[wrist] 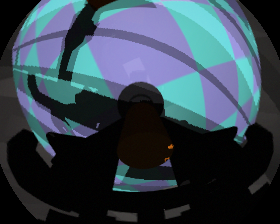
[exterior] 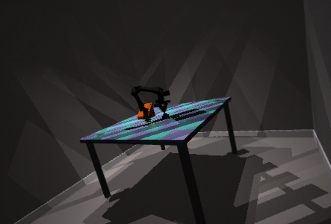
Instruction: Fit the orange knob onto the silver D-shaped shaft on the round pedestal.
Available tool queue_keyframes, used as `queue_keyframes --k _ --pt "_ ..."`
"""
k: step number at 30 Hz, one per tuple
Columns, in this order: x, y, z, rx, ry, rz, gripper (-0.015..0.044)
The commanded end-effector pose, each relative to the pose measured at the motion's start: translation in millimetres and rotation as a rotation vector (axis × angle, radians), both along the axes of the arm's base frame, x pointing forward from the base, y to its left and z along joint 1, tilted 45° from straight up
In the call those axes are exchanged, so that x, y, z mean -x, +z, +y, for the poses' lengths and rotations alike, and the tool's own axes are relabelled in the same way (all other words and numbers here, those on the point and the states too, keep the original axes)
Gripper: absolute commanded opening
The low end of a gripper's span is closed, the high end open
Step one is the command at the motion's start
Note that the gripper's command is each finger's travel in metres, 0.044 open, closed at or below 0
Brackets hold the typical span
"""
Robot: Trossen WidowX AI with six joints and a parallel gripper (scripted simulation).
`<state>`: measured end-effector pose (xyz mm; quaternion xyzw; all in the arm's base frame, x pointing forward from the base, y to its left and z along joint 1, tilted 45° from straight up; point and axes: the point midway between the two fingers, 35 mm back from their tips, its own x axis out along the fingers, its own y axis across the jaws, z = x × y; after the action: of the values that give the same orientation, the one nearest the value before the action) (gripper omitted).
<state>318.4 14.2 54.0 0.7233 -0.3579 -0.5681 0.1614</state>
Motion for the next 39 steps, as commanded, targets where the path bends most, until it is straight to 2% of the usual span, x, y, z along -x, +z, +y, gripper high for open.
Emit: queue_keyframes --k 1,32,39 --pt "-1.1 0.6 1.0 0.012 0.09 0.085 0.0" --pt "-0.9 1.2 1.1 0.013 0.097 0.092 0.0" --pt "-1.2 0.6 1.1 0.033 0.238 0.231 0.0"
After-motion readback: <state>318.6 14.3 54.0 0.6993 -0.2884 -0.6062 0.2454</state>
